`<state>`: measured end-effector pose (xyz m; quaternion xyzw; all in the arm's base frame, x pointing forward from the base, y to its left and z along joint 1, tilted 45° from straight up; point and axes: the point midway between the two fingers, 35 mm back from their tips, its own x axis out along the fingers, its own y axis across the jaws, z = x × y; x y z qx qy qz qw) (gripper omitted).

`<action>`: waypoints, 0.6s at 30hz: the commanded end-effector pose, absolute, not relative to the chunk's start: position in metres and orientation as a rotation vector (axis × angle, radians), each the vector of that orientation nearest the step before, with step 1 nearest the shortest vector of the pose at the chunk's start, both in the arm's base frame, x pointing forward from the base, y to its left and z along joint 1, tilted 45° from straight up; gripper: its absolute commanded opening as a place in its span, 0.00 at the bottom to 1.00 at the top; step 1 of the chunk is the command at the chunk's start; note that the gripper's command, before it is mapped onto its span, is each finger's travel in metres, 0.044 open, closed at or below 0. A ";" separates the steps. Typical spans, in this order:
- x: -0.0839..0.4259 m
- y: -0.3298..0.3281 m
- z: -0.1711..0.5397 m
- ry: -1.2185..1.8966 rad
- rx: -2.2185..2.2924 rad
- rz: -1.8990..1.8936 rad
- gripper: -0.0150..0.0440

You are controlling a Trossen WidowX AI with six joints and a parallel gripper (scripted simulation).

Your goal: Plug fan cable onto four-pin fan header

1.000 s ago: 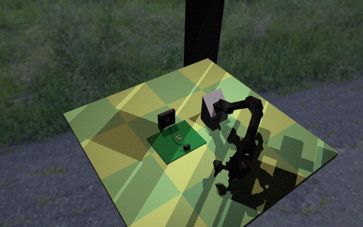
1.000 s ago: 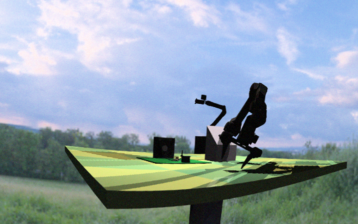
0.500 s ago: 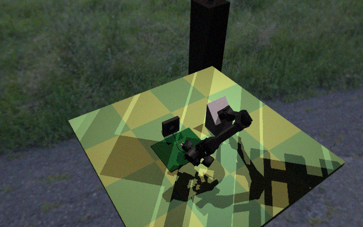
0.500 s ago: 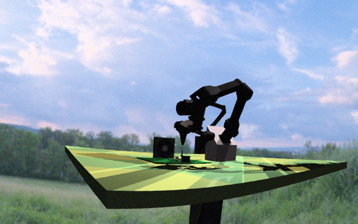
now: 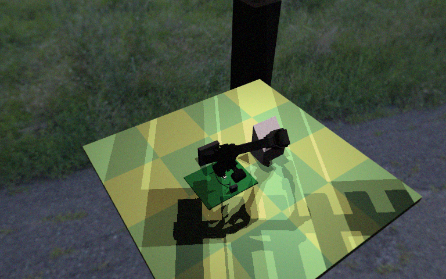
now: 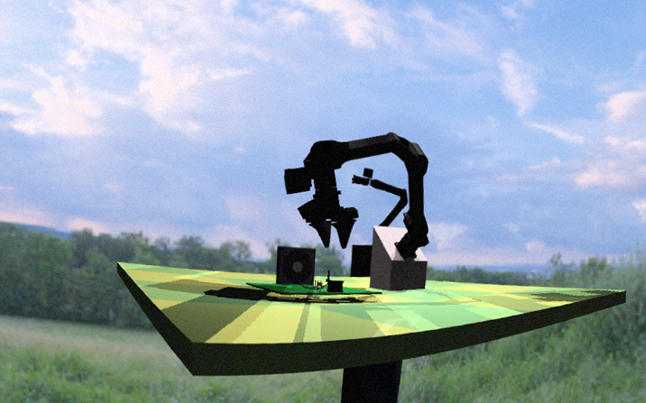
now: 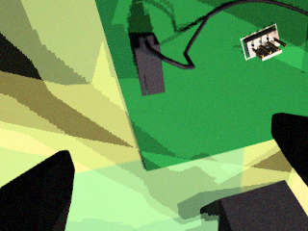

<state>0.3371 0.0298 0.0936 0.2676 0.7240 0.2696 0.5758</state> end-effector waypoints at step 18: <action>0.343 0.079 0.046 1.687 0.645 0.644 1.00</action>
